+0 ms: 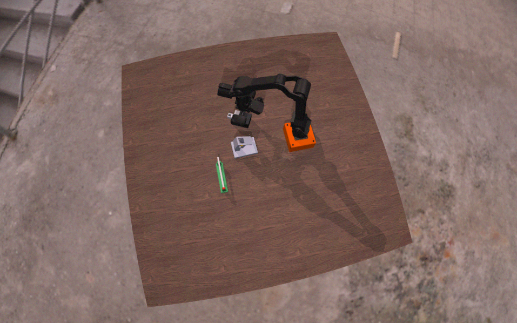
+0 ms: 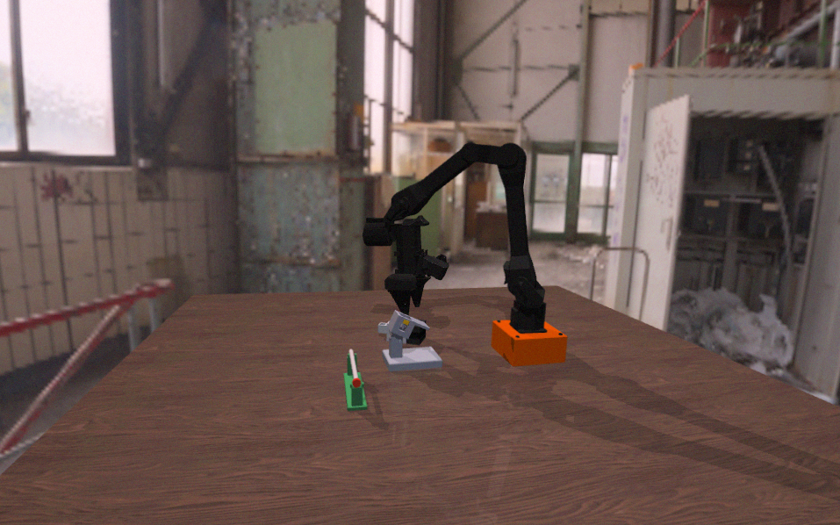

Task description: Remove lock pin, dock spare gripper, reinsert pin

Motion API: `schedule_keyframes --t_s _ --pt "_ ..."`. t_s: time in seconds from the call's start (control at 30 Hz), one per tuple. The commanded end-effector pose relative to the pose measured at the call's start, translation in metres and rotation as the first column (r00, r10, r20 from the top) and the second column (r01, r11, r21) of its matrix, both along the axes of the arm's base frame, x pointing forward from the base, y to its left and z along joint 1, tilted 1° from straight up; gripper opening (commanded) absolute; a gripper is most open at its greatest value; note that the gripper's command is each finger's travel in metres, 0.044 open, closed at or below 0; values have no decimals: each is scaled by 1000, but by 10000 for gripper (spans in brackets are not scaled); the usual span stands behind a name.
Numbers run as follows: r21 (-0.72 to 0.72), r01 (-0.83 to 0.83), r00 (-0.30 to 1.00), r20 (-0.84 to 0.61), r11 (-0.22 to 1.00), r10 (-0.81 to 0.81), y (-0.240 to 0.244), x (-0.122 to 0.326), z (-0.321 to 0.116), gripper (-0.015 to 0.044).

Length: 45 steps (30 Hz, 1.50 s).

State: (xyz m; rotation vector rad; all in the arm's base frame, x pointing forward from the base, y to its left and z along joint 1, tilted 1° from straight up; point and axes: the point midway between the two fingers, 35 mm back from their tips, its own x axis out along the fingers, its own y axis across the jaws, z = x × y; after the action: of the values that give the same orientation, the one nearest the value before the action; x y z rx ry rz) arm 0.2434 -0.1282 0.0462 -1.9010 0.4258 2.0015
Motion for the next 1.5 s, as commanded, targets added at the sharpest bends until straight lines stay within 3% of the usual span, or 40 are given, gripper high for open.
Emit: schedule_keyframes --t_s 0.0,0.2,0.37,0.57,0.73,0.9,1.03,1.27,1.47 --pt "-10 -1 1000 18 1000 1 -2 3 27 440" --pt "-13 -14 1000 26 1000 14 -2 3 38 440" --pt "-96 -416 899 109 904 425 -3 5 39 440" --pt "-275 -818 504 80 505 860 -5 7 41 440" --pt "-377 -926 61 -84 25 995 -6 9 44 440" --pt "-349 -815 -360 -322 -463 876 -6 9 48 440" --pt "-270 -682 -533 -452 -680 715 -6 9 51 440" --pt "-31 -390 -726 -605 -920 328 -6 9 56 440" --pt "235 -117 -785 -618 -965 -55 -6 9 59 440"
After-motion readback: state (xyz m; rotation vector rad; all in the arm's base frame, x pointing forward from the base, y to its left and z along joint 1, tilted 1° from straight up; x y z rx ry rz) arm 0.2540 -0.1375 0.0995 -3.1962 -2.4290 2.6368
